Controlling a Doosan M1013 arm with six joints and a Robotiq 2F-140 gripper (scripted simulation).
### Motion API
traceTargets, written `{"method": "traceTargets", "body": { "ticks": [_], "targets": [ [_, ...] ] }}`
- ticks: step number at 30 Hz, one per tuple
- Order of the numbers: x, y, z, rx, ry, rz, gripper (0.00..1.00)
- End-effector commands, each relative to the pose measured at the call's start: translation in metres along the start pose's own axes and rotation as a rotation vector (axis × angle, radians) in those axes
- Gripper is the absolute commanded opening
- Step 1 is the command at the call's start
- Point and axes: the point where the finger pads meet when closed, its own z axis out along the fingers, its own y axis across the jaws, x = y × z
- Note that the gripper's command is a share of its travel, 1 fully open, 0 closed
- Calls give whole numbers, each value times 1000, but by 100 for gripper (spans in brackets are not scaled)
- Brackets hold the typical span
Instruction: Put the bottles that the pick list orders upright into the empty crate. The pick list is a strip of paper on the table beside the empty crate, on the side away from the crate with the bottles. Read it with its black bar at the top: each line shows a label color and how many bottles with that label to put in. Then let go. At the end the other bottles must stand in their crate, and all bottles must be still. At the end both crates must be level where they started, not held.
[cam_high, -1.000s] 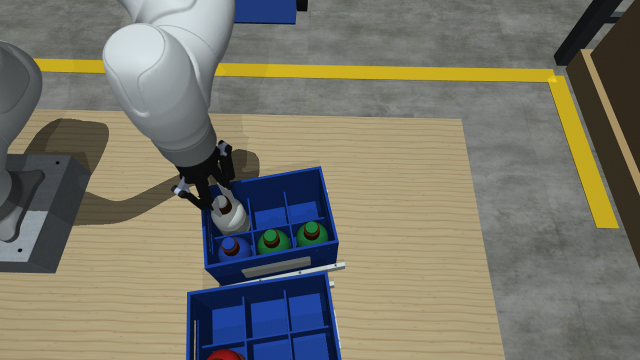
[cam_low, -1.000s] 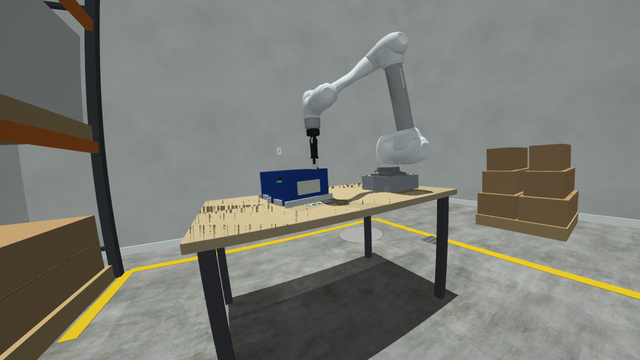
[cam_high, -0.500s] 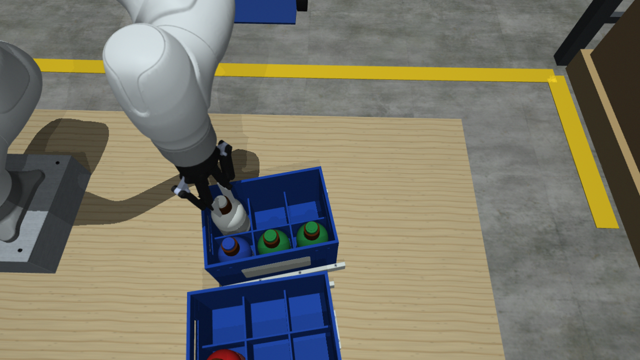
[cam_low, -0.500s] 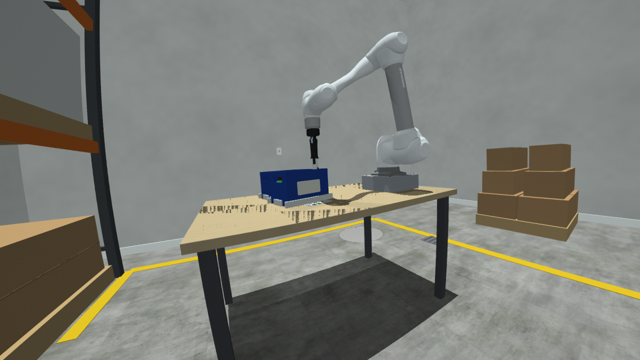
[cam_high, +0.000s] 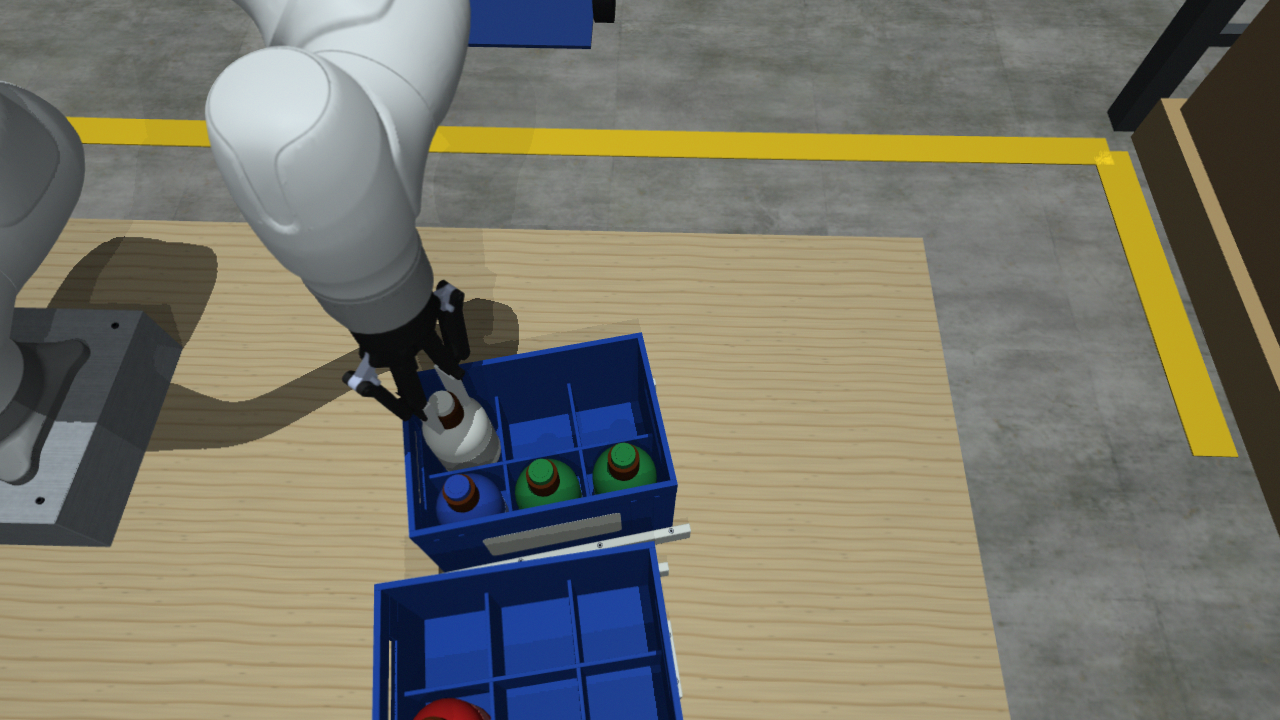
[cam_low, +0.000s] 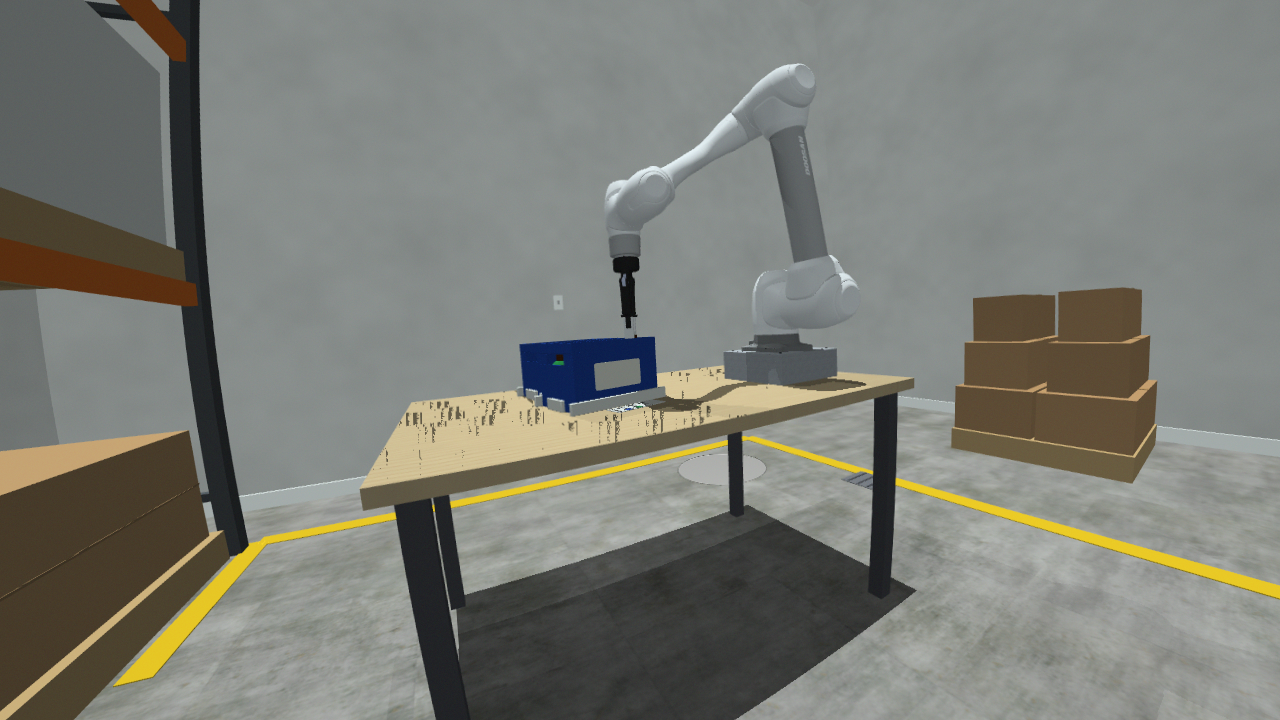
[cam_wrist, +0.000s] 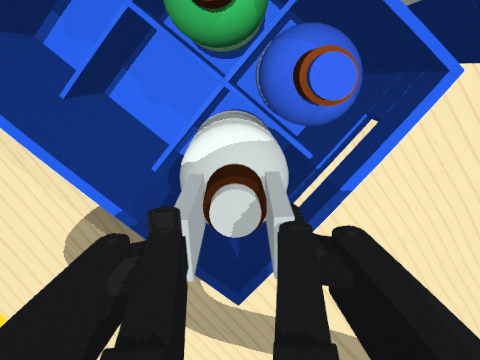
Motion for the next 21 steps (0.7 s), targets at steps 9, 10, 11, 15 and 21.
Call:
{"method": "traceTargets", "body": {
  "ticks": [9, 10, 11, 15, 21],
  "targets": [
    [0, 0, 2, 0, 0, 0, 0],
    [0, 0, 3, 0, 0, 0, 0],
    [0, 0, 3, 0, 0, 0, 0],
    [0, 0, 5, 0, 0, 0, 0],
    [0, 0, 8, 0, 0, 0, 0]
  ]
}}
